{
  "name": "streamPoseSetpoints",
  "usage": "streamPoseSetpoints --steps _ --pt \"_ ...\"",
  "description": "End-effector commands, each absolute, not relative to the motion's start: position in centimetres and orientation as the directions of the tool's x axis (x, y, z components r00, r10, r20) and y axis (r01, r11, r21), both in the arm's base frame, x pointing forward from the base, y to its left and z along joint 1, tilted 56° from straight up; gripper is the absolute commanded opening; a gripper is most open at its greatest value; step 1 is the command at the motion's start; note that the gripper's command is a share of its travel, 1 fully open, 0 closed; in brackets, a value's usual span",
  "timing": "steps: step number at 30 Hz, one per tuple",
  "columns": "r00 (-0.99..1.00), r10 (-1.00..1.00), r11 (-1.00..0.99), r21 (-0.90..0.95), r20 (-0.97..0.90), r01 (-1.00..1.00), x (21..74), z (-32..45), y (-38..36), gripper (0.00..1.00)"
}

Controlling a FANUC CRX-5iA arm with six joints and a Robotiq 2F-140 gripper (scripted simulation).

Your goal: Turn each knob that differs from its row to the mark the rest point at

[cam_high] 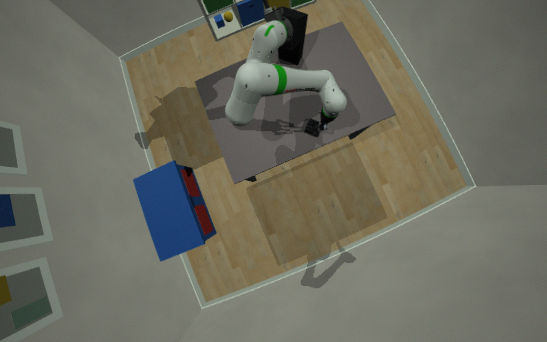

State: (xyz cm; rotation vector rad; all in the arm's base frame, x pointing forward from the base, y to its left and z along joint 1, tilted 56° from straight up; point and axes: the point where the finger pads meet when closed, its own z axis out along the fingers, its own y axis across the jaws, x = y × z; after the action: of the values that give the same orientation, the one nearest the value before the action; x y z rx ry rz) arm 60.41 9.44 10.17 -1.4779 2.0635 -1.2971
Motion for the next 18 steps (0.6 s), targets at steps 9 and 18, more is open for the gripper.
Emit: streamPoseSetpoints --steps 9,18 --pt "-0.431 -0.866 0.068 -0.794 0.254 -0.604 60.63 9.98 9.29 0.12" --pt "-0.431 -0.866 0.068 -0.794 0.254 -0.604 61.22 9.49 8.86 0.12"
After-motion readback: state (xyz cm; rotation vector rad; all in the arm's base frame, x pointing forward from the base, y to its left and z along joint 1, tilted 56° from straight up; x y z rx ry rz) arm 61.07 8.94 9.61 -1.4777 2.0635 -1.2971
